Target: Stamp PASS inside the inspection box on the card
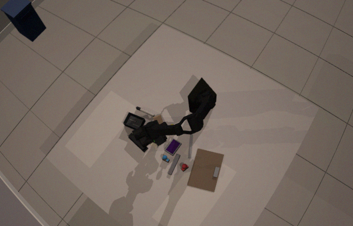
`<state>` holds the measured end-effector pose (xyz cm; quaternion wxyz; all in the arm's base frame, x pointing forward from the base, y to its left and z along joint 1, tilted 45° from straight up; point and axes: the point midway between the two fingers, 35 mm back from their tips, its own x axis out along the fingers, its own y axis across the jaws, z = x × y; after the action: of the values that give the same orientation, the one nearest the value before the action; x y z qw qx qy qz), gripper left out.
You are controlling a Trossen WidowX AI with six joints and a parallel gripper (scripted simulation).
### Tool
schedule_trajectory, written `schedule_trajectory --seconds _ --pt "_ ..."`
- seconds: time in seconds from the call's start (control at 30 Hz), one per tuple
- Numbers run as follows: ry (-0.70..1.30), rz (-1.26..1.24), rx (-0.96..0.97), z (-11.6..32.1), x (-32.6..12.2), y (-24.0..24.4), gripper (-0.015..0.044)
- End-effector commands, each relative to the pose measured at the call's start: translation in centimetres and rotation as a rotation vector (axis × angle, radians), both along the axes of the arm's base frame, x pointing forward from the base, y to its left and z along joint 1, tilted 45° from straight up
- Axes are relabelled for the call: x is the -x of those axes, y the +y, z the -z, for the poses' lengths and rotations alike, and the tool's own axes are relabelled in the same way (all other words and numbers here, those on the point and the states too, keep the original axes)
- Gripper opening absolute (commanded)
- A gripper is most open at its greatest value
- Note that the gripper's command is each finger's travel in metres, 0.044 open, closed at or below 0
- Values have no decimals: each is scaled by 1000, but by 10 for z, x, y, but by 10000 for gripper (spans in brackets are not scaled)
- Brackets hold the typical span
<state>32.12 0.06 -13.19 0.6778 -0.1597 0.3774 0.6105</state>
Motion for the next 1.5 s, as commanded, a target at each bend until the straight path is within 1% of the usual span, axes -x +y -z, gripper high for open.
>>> schedule_trajectory --seconds 0.0,0.47,1.47 --pt "-4 0 -1 -2 -1 -2 0" --pt "-4 0 -1 -6 -1 -6 0" --pt "-4 1 3 -40 -3 -41 0"
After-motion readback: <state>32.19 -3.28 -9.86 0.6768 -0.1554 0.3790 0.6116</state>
